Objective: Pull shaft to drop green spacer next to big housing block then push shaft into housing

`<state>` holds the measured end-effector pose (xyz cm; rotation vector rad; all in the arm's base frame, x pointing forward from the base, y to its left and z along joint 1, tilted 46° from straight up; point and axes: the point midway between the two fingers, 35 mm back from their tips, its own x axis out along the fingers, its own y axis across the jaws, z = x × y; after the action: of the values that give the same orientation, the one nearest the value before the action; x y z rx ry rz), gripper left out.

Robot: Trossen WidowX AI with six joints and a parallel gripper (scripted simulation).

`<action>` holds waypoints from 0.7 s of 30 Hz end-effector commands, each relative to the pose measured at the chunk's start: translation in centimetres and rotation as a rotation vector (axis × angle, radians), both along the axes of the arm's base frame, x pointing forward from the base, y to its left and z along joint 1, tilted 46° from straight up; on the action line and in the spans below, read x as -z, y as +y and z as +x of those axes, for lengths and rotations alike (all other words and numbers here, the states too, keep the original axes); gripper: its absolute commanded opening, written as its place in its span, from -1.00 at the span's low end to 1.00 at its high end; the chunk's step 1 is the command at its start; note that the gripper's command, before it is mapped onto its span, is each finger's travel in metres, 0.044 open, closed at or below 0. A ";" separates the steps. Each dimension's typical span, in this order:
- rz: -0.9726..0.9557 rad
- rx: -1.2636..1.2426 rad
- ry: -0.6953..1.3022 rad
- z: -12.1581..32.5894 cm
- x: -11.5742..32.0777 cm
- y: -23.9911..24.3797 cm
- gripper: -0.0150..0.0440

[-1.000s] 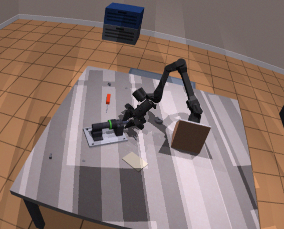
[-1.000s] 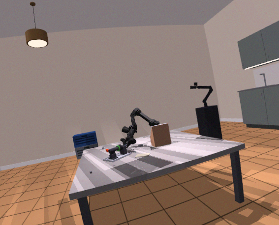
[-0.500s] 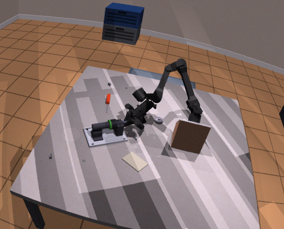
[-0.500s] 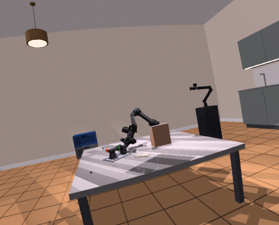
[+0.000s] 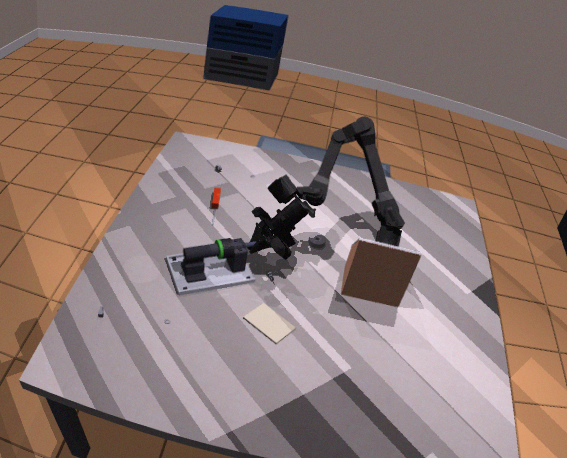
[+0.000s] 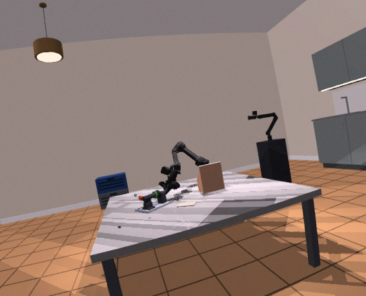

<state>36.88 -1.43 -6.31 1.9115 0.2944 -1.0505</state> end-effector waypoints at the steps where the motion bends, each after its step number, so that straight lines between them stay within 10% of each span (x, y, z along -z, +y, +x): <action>1: -0.004 0.001 0.000 -0.4 -0.3 -0.2 -0.49; 21: -0.004 0.001 0.000 -0.5 -0.3 -0.3 -0.49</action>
<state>36.45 -1.65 -6.10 1.9114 0.2931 -1.0519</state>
